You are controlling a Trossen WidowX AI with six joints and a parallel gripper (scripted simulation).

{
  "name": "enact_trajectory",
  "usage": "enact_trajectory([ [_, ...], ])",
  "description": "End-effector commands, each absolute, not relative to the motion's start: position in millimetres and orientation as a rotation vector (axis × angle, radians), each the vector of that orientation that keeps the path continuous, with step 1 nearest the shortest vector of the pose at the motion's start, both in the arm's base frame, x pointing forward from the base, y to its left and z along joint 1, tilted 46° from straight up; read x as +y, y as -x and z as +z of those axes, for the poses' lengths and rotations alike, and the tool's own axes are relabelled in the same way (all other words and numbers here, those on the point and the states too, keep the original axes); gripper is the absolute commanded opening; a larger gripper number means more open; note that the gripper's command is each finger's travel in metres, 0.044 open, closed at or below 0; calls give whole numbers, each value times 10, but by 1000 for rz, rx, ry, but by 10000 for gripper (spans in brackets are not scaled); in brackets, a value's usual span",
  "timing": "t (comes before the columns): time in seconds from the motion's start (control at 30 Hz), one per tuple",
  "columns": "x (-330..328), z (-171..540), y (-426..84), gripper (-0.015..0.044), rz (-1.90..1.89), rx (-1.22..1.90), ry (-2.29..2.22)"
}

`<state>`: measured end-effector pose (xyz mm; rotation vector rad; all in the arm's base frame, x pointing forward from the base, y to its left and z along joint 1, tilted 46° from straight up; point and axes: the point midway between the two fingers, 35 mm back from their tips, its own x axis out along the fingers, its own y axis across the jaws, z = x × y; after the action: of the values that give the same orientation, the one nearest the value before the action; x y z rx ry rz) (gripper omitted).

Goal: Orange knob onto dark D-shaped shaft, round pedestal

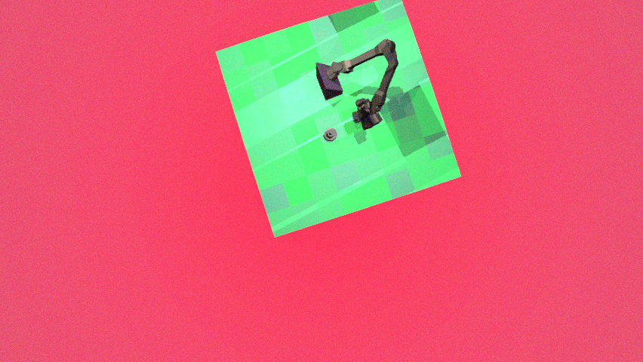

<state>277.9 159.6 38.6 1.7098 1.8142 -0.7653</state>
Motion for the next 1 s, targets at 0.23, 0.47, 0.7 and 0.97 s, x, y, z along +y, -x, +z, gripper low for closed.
enact_trajectory([
  [0.23,1607,500,-2788,179,-878,1697,-1593],
  [0.47,1620,558,-2790,179,-935,1636,-1531],
  [0.7,1638,614,-2792,179,-989,1573,-1468],
  [0.97,1666,680,-2793,179,-1050,1497,-1392],
])
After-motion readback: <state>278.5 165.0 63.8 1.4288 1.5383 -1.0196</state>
